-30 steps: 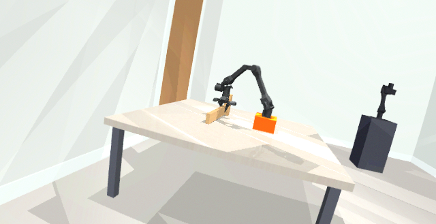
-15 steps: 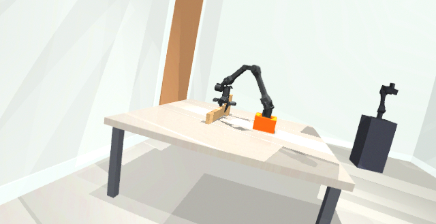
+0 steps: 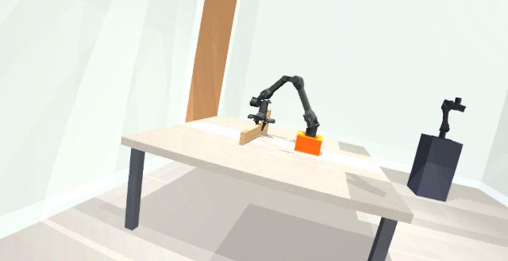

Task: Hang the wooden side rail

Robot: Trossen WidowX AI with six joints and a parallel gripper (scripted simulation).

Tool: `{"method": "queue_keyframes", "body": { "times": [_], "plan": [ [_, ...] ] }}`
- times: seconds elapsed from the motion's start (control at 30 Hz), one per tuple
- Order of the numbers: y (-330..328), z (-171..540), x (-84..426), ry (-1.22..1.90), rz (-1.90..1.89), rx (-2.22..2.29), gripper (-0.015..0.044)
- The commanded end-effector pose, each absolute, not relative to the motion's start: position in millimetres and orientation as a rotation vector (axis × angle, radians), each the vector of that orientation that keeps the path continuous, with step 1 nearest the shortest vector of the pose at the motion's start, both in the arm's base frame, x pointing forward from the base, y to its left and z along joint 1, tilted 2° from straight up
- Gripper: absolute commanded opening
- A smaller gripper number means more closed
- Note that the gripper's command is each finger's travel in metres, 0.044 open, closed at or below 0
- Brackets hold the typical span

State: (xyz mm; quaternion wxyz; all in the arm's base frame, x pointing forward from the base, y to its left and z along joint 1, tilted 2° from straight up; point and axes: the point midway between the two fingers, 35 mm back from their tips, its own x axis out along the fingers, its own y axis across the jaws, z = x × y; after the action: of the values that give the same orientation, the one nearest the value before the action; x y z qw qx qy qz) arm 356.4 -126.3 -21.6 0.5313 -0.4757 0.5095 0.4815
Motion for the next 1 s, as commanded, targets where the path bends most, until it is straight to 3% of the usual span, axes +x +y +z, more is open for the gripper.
{"method": "queue_keyframes", "body": {
  "times": [0.0,0.97],
  "plan": [
    [-128.2,-21.9,357.5,1.221,1.138,-1.139,0.0],
    [-128.1,-26.7,357.6,1.221,1.138,-1.139,0.0]
  ]
}}
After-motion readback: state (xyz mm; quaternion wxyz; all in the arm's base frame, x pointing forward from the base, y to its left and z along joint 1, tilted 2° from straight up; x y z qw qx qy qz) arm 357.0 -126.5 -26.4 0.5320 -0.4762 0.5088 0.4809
